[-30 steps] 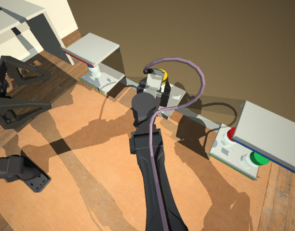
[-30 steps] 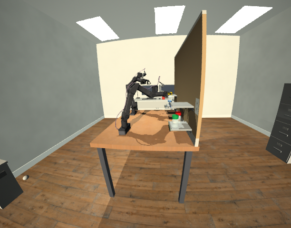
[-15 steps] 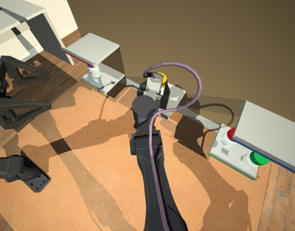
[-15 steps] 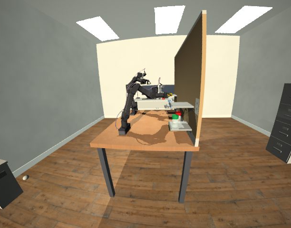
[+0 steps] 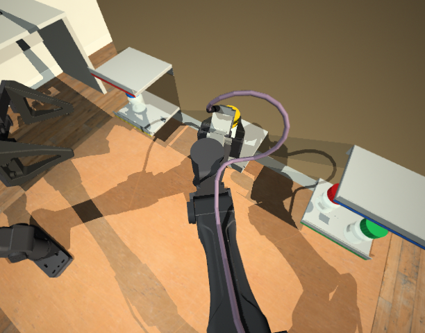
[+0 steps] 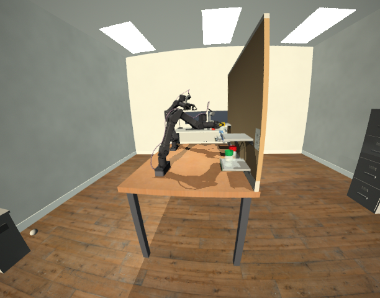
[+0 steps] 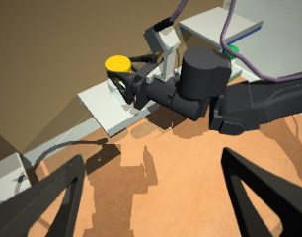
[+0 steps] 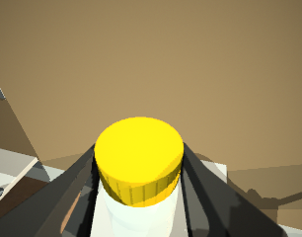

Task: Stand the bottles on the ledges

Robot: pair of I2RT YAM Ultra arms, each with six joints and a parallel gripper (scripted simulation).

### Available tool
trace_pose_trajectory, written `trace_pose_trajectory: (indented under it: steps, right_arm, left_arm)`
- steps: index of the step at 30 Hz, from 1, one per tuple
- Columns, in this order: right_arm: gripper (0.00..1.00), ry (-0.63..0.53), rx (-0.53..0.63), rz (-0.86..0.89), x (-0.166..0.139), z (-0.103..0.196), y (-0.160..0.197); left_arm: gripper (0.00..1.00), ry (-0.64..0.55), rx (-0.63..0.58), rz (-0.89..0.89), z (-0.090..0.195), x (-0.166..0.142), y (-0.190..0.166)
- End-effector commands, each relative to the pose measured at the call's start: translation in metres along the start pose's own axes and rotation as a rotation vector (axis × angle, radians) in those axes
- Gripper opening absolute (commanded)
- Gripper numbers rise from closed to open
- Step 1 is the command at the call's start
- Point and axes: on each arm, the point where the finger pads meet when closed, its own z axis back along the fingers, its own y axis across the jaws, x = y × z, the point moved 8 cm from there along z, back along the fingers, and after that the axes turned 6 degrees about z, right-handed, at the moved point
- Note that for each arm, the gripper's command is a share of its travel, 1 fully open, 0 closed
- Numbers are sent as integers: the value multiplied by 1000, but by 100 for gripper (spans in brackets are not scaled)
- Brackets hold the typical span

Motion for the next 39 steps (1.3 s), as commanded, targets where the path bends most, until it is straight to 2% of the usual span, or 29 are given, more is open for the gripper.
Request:
trace_pose_trajectory:
  steps: [1,8,22,29,31,33,34,35,39]
  right_arm:
    - [50,-59,-7,-24,16,1,-4]
    - [50,-75,-6,-25,18,0,-7]
    - [50,-28,-2,4,-29,1,-5]
    - [50,-20,-3,3,-28,1,-6]
    - [73,-20,-4,3,-28,1,-6]
    - [73,-20,-4,3,-28,1,-6]
    - [84,-27,-4,-4,-25,2,-4]
    - [89,-27,-4,-4,-25,2,-4]
    - [89,-43,1,-2,-20,11,-4]
  left_arm:
    - [100,-4,2,2,5,3,-1]
    - [100,-4,2,2,5,3,-1]
    - [100,-4,2,2,5,3,-1]
    - [100,-4,2,2,5,3,-1]
    - [100,-4,2,2,5,3,-1]
    - [100,-4,2,2,5,3,-1]
    - [100,-4,2,2,5,3,-1]
    - [100,-4,2,2,5,3,-1]
    - [100,-4,2,2,5,3,-1]
